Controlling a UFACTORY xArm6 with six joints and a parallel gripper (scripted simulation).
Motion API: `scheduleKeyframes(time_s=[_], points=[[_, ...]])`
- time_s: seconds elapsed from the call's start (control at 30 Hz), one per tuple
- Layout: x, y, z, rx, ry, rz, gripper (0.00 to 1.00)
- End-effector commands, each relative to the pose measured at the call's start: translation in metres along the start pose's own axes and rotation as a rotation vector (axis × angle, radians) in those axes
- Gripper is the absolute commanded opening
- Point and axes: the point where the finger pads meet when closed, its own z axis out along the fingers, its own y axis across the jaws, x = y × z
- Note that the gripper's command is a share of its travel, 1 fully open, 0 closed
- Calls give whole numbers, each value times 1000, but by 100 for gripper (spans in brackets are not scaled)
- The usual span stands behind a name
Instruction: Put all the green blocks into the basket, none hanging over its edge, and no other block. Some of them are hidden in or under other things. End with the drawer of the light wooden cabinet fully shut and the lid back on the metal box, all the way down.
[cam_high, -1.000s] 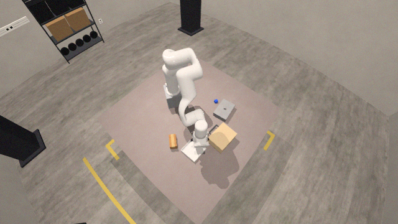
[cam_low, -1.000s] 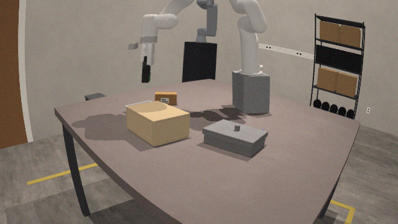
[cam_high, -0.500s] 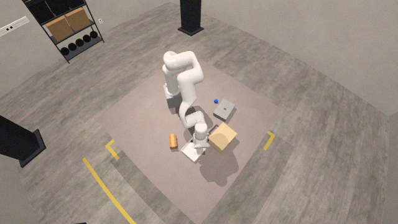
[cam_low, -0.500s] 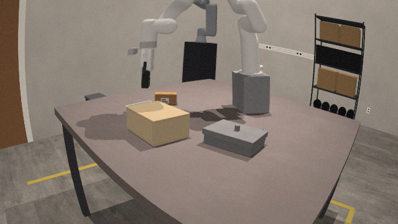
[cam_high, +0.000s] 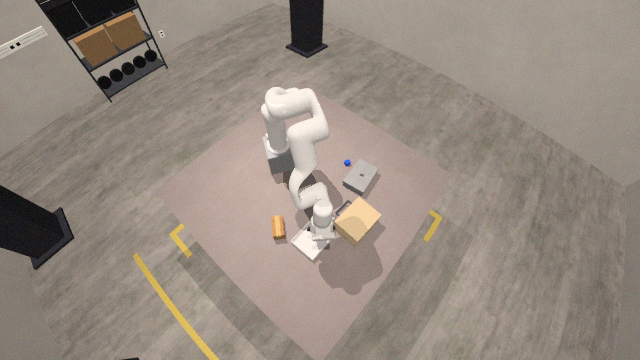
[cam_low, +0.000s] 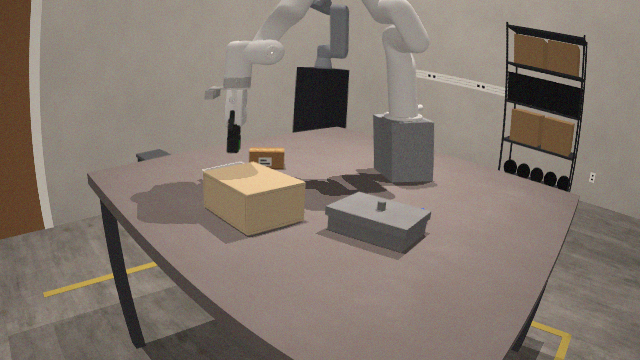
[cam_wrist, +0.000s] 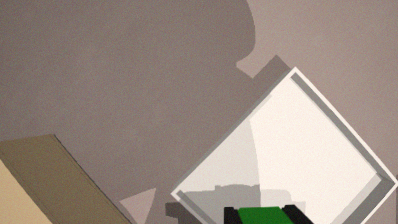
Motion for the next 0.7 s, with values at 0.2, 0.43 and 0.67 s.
scheduleKeyframes(time_s=[0.2, 0.43, 0.67], points=[[2, -1, 25, 1, 3, 0, 0], [2, -1, 36, 1, 3, 0, 0], [2, -1, 51, 1, 3, 0, 0]])
